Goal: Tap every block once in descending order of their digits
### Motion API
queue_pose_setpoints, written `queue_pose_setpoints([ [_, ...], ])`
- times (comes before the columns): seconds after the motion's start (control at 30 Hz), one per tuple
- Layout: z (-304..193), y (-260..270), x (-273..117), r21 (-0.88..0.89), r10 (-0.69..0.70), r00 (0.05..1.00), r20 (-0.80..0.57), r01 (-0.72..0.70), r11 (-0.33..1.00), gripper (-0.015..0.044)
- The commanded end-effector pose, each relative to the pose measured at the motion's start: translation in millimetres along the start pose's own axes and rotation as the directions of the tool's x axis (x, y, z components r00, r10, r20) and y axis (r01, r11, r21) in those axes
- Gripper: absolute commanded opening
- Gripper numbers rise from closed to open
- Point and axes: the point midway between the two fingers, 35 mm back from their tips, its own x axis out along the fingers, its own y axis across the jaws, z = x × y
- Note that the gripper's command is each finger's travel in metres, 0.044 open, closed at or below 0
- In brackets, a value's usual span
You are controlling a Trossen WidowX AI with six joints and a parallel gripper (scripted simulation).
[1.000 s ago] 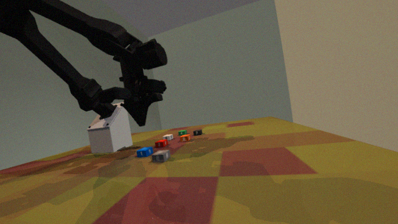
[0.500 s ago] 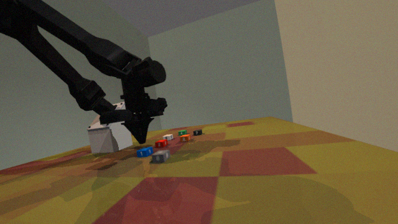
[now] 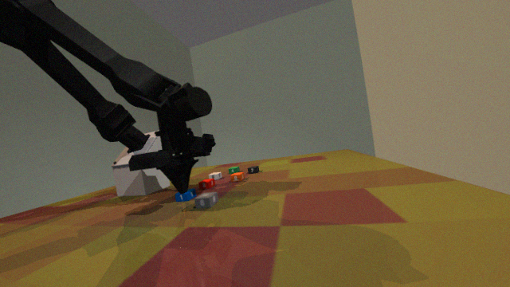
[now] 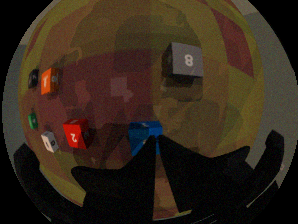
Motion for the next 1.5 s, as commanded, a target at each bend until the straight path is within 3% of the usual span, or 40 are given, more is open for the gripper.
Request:
queue_pose_setpoints([
  [0.0, -1, 1, 3, -0.005, 0.004, 1.0, -0.001, -0.004, 1.0, 0.002],
  [0.37, 1, 2, -36, -0.005, 0.008, 1.0, 0.0, -0.008, 1.0, 0.002],
  [0.57, 0, 2, -106, -0.005, 0.01, 1.0, -0.001, -0.01, 1.0, 0.002],
  [0.8, 1, 4, -109, -0.005, 0.011, 1.0, 0.0, -0.011, 1.0, 0.002],
  [1.0, 6, 96, -115, -0.012, 0.046, 0.999, 0.008, -0.046, 0.999, 0.002],
  [1.2, -24, 187, -113, -0.007, 0.027, 1.0, 0.001, -0.027, 1.0, 0.002],
  [1.47, -28, 197, -101, -0.003, 0.023, 1.0, 0.0, -0.023, 1.0, 0.002],
])
